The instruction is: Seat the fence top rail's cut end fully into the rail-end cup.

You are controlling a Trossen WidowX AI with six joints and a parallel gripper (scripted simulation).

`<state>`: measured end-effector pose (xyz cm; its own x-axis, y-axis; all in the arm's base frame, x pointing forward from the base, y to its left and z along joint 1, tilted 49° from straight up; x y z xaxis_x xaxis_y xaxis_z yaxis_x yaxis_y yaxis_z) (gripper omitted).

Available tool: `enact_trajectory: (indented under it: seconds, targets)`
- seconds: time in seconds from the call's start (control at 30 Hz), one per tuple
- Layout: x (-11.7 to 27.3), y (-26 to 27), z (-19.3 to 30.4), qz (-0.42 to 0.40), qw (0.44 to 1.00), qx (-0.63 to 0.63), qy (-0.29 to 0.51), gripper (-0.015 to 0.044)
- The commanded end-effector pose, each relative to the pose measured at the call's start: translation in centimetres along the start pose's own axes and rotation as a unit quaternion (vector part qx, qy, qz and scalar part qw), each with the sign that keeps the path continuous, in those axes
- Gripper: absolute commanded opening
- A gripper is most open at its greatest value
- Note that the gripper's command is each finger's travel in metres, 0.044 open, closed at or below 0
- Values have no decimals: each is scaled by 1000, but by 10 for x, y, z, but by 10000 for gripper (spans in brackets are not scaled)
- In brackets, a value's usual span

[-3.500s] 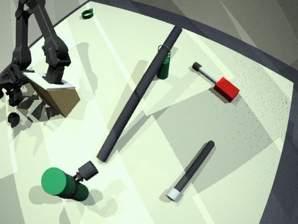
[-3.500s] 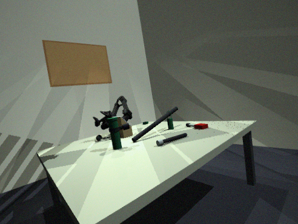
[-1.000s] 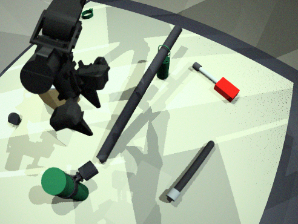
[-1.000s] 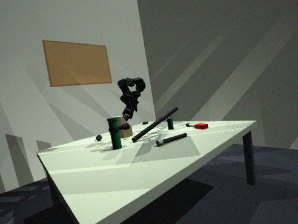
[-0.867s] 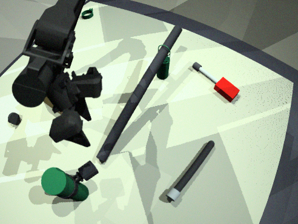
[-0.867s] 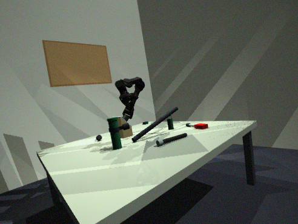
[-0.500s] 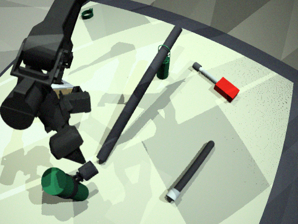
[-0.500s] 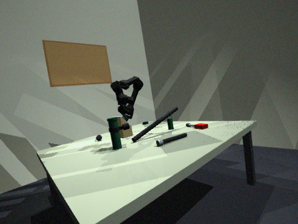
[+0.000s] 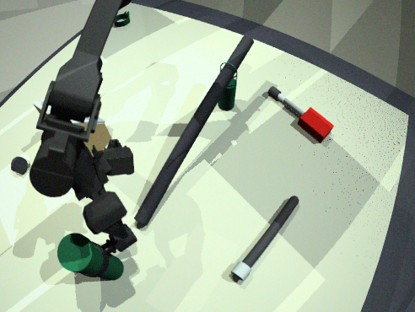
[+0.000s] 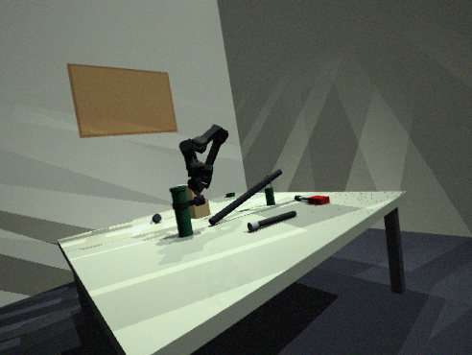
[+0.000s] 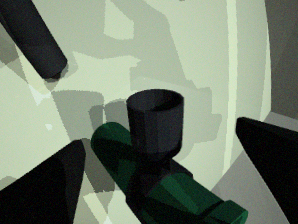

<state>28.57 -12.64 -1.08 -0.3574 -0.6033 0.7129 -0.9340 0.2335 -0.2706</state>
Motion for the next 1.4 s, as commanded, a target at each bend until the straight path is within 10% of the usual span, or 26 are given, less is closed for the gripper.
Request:
enact_trajectory:
  seconds: [0.0, 1.37]
  targets:
    - [-4, 2, -1, 2, 1000, -1, -1, 440]
    - [-70, 2, -2, 3, 1000, -1, -3, 440]
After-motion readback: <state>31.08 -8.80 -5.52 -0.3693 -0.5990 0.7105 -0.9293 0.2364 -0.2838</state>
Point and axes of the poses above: the point midway between the two fingers, 35 mm back from their tips, its own x axis back along the fingers, its own y axis across the jaws, z = x × y, the point moved 7 cm from there along x, back along the fingers, and after that the axes turned 13 degrees about x, right-handed, at the moved point
